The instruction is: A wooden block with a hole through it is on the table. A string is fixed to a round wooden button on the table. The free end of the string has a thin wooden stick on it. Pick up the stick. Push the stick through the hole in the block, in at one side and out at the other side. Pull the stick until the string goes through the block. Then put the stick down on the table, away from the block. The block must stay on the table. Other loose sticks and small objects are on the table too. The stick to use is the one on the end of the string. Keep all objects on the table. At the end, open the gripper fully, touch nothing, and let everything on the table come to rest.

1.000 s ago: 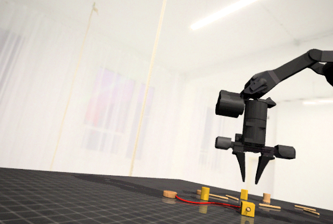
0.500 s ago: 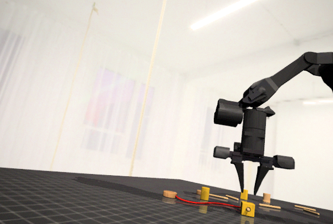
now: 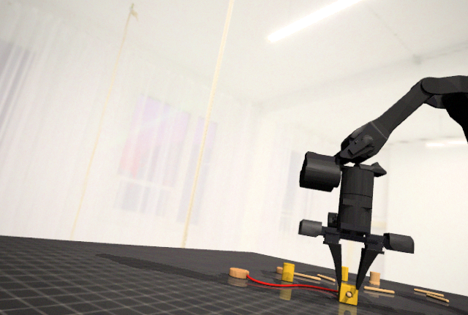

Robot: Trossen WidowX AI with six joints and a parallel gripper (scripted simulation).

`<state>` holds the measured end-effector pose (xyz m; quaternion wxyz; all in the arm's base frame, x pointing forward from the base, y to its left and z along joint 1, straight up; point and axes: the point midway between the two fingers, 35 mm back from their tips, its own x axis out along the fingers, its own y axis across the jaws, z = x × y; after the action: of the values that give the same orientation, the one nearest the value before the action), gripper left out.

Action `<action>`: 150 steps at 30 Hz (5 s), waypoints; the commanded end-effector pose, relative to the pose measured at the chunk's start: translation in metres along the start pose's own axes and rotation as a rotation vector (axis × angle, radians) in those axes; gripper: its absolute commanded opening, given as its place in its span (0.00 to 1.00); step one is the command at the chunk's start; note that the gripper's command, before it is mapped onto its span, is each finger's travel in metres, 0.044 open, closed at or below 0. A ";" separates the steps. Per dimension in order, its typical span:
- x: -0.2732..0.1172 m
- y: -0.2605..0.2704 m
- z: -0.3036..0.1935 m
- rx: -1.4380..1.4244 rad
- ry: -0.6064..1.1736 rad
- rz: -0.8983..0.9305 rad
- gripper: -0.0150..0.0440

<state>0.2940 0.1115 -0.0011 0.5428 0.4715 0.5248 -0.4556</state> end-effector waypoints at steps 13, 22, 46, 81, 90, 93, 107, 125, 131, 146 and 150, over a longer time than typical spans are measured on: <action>0.020 -0.003 0.000 0.004 0.003 -0.006 0.46; 0.018 -0.003 0.001 0.002 -0.001 -0.004 0.25; 0.020 -0.005 -0.012 -0.028 -0.078 0.004 0.25; 0.020 -0.006 -0.065 -0.027 -0.072 0.014 0.25; 0.020 -0.006 -0.078 -0.027 -0.070 0.019 0.25; 0.020 -0.006 -0.083 -0.027 -0.070 0.020 0.25; 0.021 -0.007 -0.099 -0.029 -0.069 0.015 0.25; 0.030 -0.007 -0.108 -0.034 -0.070 -0.005 0.25; 0.030 -0.007 -0.108 -0.034 -0.070 -0.005 0.25; 0.030 -0.007 -0.108 -0.034 -0.070 -0.005 0.25; 0.030 -0.007 -0.108 -0.034 -0.070 -0.005 0.25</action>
<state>0.2741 0.2158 -0.0292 0.5703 0.4439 0.5127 -0.4636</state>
